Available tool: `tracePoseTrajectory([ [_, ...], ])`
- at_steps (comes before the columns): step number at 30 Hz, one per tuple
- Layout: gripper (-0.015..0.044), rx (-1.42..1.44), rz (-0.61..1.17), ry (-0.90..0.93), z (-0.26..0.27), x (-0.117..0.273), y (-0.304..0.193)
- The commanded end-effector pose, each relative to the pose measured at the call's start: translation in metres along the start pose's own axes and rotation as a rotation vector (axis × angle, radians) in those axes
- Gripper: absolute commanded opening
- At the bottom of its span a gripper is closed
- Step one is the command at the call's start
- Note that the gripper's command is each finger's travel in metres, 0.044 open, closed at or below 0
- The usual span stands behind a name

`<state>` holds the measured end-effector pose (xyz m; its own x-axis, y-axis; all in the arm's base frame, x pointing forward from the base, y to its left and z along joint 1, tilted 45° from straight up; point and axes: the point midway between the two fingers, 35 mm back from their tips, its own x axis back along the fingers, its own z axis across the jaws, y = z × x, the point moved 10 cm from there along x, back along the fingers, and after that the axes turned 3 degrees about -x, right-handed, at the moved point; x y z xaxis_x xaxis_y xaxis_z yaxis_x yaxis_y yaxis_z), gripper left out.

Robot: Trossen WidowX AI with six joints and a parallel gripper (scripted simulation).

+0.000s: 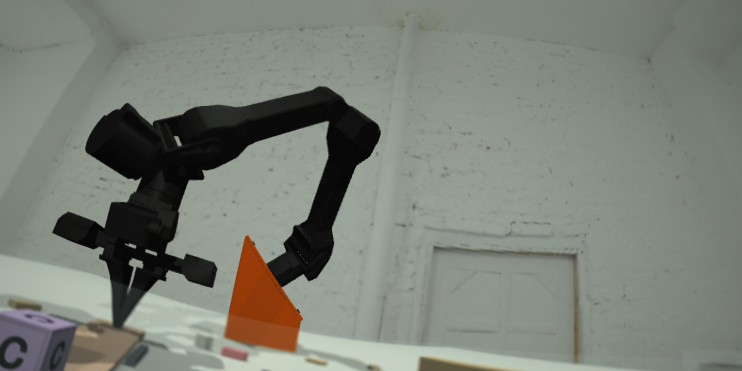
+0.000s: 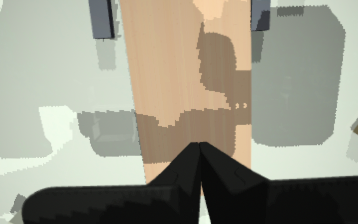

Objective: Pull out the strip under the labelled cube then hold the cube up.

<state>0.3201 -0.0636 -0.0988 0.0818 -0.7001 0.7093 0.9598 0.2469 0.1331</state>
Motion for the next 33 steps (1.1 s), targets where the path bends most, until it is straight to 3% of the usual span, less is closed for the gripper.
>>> tracePoseTrajectory([
  [1,0.0,-0.01,0.031,0.006,0.001,-0.007,-0.013],
  [33,0.0,-0.011,0.032,0.005,-0.001,-0.005,-0.059],
])
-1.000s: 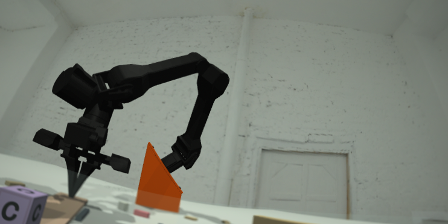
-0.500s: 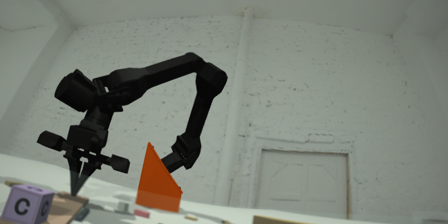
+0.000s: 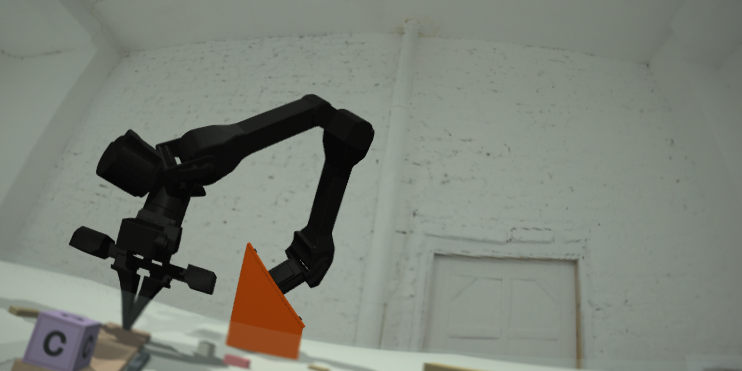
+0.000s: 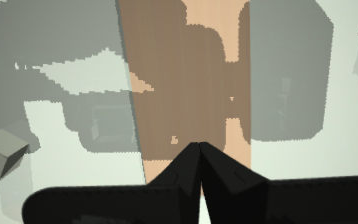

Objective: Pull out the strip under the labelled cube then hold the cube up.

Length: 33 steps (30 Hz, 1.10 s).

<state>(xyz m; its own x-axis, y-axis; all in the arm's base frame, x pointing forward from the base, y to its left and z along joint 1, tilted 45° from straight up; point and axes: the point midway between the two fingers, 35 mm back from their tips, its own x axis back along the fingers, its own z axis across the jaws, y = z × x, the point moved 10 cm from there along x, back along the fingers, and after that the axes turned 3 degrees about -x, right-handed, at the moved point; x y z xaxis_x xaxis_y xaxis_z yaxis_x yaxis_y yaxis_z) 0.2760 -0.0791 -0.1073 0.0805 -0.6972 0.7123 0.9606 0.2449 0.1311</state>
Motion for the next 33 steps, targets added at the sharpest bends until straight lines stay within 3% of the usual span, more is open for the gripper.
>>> tracePoseTrajectory([
  [1,0.0,-0.008,0.033,0.009,0.003,-0.006,-0.013],
  [33,0.0,-0.008,0.033,0.009,0.002,-0.006,-0.024],
])
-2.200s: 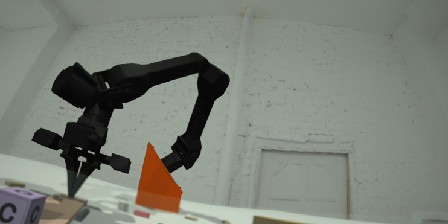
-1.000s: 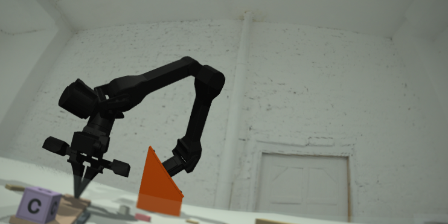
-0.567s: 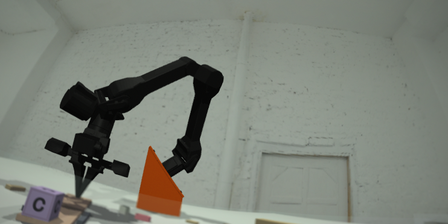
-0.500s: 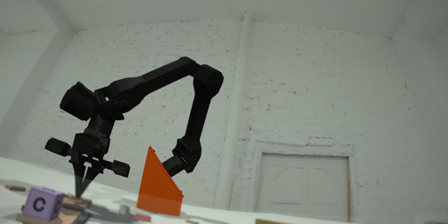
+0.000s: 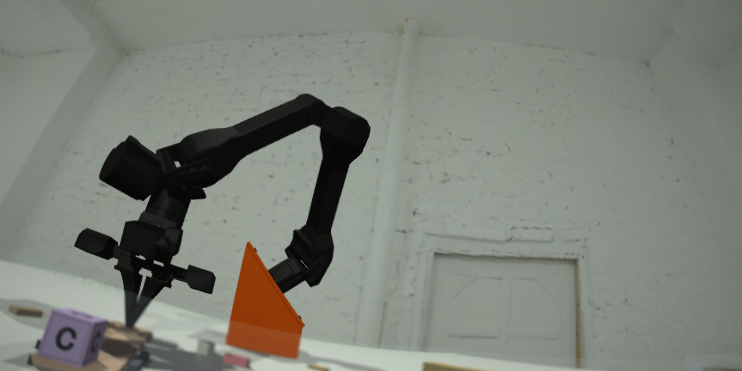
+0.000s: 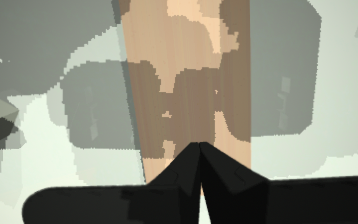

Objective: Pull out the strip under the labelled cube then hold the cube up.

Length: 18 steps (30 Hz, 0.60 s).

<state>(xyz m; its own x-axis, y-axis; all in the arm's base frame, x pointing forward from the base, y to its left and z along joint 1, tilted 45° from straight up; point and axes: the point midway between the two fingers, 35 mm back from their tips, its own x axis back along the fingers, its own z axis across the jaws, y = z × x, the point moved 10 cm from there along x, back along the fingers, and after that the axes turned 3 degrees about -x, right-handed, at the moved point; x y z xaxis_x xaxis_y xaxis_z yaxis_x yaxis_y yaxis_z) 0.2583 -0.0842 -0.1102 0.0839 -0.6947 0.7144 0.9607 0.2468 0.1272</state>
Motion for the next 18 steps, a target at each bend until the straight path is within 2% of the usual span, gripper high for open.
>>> tracePoseTrajectory([
  [1,0.0,-0.007,0.029,0.011,0.003,-0.006,-0.006],
  [10,0.0,-0.007,0.029,0.011,0.003,-0.006,-0.006],
  [15,0.0,-0.006,0.028,0.008,-0.002,0.04,0.005],
  [18,0.0,-0.007,0.029,0.009,-0.002,0.043,0.005],
])
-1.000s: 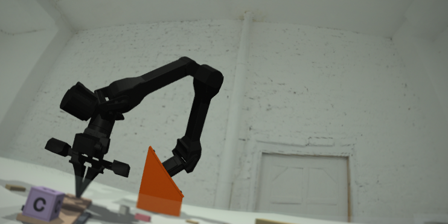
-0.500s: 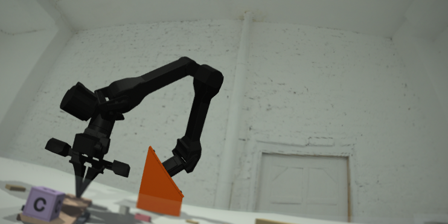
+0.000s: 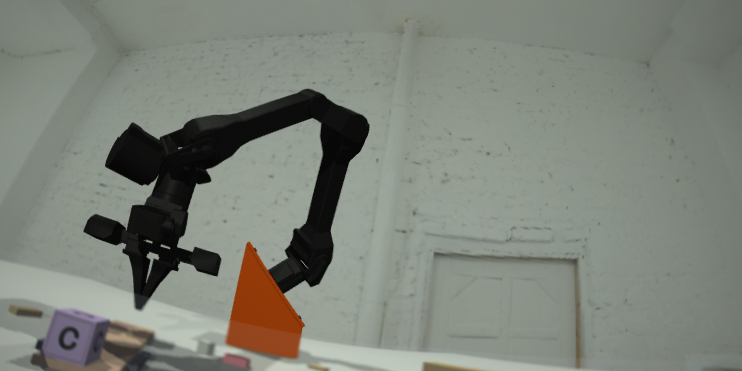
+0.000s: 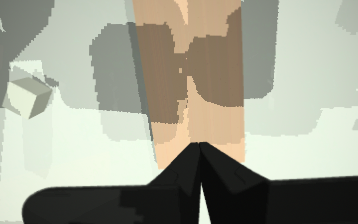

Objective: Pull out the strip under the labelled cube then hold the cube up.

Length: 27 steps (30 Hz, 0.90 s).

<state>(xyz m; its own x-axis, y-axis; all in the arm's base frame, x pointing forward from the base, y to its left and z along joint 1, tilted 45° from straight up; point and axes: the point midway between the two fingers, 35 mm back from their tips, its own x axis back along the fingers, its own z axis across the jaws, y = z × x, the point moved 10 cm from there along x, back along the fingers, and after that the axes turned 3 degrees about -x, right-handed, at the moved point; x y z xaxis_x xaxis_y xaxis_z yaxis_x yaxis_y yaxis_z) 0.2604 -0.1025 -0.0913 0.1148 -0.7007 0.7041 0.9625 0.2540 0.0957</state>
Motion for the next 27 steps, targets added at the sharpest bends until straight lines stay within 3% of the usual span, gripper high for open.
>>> tracePoseTrajectory([
  [1,0.0,0.011,0.002,-0.011,-0.002,0.016,0.005],
  [2,0.0,0.011,0.002,-0.011,-0.002,0.016,0.005],
  [19,0.044,-0.032,0.0,-0.009,0.003,0.02,0.065],
  [27,0.044,-0.032,-0.001,-0.009,0.004,0.024,0.089],
])
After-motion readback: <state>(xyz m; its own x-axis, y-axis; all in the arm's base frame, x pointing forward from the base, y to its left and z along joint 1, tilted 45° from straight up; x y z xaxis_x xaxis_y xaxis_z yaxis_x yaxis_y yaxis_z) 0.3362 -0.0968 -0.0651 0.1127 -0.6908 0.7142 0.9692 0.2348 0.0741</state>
